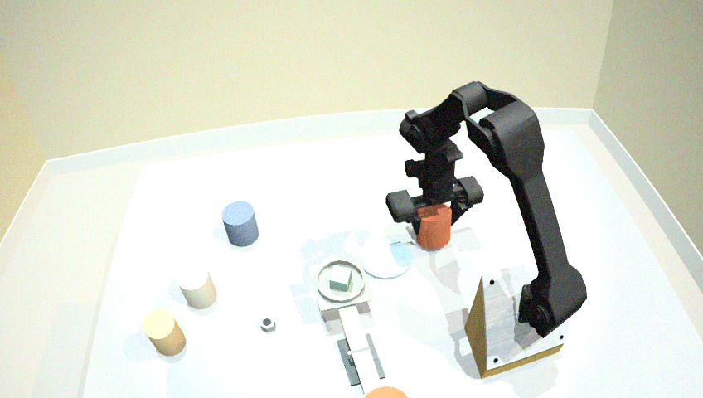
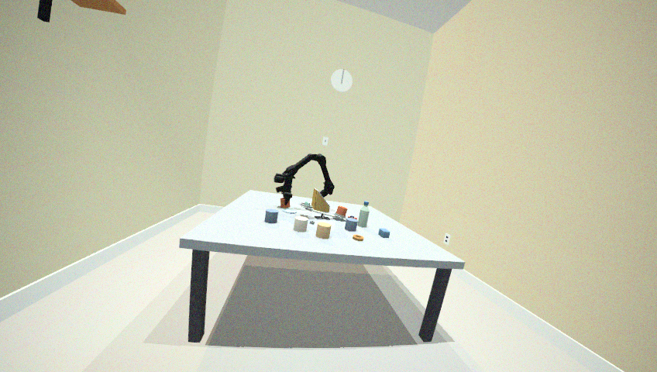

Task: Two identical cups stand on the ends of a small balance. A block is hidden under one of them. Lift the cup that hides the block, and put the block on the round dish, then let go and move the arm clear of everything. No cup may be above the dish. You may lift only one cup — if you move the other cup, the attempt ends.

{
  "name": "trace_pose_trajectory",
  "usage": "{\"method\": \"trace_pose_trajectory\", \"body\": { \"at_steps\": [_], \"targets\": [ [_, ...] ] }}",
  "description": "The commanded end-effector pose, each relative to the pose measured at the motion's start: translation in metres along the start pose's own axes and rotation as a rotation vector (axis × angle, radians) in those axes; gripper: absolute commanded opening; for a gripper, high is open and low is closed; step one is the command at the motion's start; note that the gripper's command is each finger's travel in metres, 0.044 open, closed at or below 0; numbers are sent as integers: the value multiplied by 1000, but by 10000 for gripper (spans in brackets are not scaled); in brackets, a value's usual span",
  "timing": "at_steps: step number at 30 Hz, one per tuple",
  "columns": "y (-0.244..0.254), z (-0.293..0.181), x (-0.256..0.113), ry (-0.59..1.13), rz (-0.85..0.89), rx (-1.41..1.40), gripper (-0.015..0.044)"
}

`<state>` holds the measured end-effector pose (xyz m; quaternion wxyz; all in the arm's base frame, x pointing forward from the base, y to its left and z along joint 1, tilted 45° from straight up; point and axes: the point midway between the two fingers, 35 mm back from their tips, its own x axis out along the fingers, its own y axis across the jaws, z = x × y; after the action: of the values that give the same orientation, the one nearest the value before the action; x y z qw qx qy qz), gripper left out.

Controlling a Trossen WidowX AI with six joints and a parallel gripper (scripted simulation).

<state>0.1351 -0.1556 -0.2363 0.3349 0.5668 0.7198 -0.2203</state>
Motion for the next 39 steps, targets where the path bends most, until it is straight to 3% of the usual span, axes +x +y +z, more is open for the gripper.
{"method": "trace_pose_trajectory", "body": {
  "at_steps": [1, 18, 21, 26, 33, 39],
  "targets": [
    [1, -1, 7, 3, 5, 3, 0],
    [0, 0, -10, 1, 1, 1, 440],
    [0, 0, -49, 2, 4, 4, 440],
    [0, 0, -52, 2, 5, 4, 440],
    [26, -1, -65, -51, 1, -131, 260],
    [40, -5, -71, -52, -6, -308, 260]
  ]
}}
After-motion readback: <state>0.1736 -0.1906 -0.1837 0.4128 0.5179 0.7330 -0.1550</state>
